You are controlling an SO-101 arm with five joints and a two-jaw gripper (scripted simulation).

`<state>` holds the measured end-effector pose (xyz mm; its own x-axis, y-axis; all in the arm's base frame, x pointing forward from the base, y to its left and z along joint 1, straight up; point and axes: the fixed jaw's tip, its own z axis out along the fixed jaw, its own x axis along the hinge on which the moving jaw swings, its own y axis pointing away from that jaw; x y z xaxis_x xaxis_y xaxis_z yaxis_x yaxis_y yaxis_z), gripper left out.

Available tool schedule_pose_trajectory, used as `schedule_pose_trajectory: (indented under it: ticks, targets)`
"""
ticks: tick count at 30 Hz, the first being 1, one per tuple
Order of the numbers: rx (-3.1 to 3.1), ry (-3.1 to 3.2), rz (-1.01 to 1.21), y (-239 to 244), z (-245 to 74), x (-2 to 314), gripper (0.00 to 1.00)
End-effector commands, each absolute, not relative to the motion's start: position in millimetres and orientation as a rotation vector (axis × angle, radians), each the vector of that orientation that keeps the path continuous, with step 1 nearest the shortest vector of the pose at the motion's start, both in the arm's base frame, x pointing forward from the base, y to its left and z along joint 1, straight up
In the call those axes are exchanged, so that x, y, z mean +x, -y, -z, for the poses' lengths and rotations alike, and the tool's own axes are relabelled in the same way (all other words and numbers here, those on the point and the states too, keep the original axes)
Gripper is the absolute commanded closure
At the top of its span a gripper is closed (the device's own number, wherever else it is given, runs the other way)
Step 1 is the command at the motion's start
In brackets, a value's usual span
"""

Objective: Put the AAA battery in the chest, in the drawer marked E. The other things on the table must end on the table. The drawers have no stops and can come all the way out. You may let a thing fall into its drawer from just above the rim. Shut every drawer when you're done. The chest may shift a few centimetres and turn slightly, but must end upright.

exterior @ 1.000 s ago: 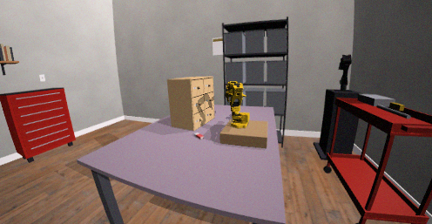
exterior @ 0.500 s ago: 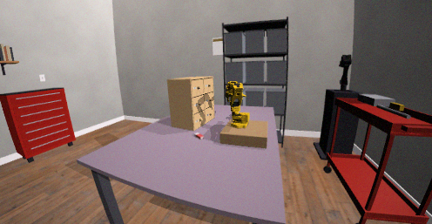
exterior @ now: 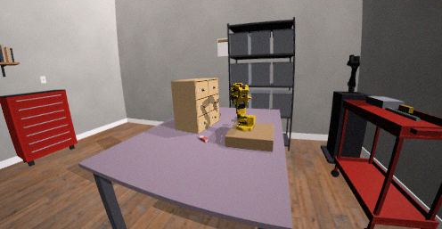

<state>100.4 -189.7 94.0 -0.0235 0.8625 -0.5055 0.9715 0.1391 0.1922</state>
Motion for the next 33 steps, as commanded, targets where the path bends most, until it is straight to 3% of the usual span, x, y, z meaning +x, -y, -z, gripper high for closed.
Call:
schedule_pose_trajectory:
  ticks: [1,3,4,17,33]
  targets:
    - [1.751,-1.913,0.281,190,-95,100,0.0]
    - [1.751,-1.913,0.281,190,-95,100,0.0]
    - [1.712,-1.949,0.277,185,-94,104,0.5]
    - [1.146,-2.345,0.214,117,-86,136,0.5]
    - [0.454,-2.589,0.152,50,-71,141,0.5]
